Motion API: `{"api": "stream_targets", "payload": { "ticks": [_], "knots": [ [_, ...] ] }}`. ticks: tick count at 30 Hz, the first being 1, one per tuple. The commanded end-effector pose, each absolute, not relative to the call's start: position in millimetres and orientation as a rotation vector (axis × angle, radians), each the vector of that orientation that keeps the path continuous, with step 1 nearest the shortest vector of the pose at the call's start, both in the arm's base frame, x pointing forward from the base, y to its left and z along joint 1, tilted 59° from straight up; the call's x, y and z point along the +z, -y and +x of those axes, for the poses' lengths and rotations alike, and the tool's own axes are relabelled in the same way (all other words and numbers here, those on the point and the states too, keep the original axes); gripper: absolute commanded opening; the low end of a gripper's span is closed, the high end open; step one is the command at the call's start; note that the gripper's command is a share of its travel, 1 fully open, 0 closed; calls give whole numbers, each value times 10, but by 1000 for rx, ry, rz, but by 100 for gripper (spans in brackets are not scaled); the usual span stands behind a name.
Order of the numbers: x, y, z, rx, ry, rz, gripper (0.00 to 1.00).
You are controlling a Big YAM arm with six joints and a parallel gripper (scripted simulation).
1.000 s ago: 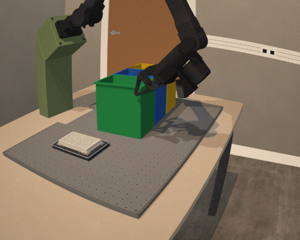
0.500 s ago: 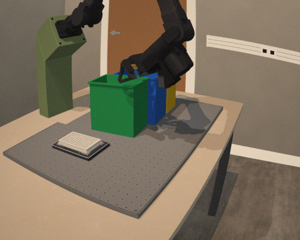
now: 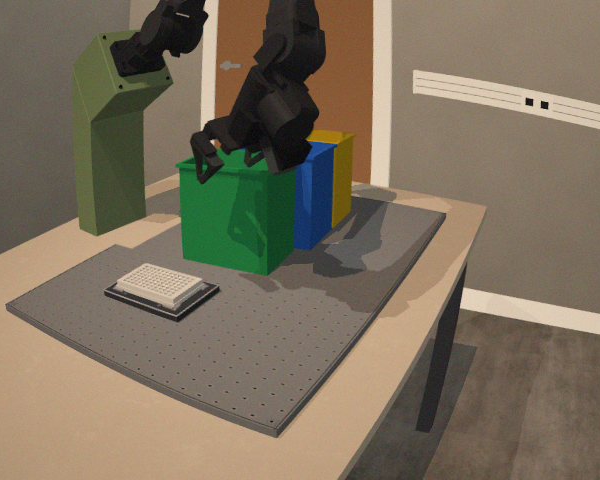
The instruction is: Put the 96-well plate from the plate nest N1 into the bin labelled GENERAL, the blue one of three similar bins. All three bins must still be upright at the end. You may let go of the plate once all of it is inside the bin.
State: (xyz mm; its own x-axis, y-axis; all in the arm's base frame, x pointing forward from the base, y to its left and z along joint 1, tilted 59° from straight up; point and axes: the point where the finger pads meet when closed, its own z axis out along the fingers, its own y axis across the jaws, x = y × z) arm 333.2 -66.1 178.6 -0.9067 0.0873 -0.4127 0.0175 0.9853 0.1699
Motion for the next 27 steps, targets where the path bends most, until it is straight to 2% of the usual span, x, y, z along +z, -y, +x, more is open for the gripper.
{"api": "stream_targets", "payload": {
  "ticks": [1,11,27],
  "knots": [
    [1863,851,3323,181,-2609,-6,100],
    [1730,1211,3220,156,-2464,-36,100],
    [1653,1768,2818,-62,-2164,-144,100]
  ]
}}
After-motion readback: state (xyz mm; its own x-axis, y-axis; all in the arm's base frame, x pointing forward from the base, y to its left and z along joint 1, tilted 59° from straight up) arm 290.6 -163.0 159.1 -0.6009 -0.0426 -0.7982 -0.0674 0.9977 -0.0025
